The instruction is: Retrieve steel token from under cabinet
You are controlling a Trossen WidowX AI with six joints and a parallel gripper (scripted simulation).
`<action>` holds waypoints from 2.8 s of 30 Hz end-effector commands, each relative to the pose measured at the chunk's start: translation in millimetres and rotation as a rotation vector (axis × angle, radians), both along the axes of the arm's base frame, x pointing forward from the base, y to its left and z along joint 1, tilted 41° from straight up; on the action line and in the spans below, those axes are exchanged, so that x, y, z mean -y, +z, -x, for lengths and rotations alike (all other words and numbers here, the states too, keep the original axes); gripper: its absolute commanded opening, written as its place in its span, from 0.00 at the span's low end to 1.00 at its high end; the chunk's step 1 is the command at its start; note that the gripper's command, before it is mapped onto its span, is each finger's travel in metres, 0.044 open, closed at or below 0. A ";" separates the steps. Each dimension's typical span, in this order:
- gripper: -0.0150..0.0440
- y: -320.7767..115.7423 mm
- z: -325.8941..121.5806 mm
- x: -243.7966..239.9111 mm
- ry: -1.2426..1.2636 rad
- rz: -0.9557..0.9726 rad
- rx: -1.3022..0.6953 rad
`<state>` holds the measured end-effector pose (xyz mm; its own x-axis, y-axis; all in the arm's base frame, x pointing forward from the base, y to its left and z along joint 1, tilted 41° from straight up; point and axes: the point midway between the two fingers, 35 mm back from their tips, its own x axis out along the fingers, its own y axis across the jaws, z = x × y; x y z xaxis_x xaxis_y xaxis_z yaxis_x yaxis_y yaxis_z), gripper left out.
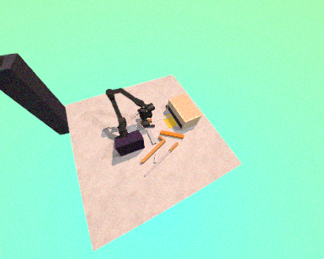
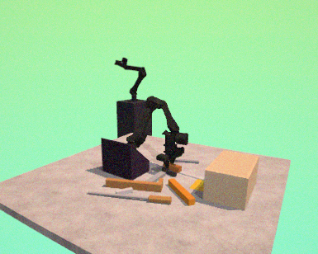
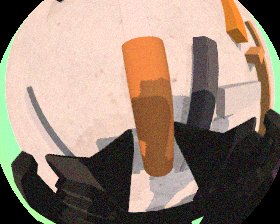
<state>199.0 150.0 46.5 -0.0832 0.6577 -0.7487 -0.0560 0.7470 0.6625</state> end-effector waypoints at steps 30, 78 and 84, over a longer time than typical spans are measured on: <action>0.25 0.4 -14.5 -1.6 0.005 0.001 0.002; 0.25 0.8 -71.2 -7.8 0.009 0.001 0.008; 0.25 0.8 -78.0 -8.6 0.009 0.001 0.008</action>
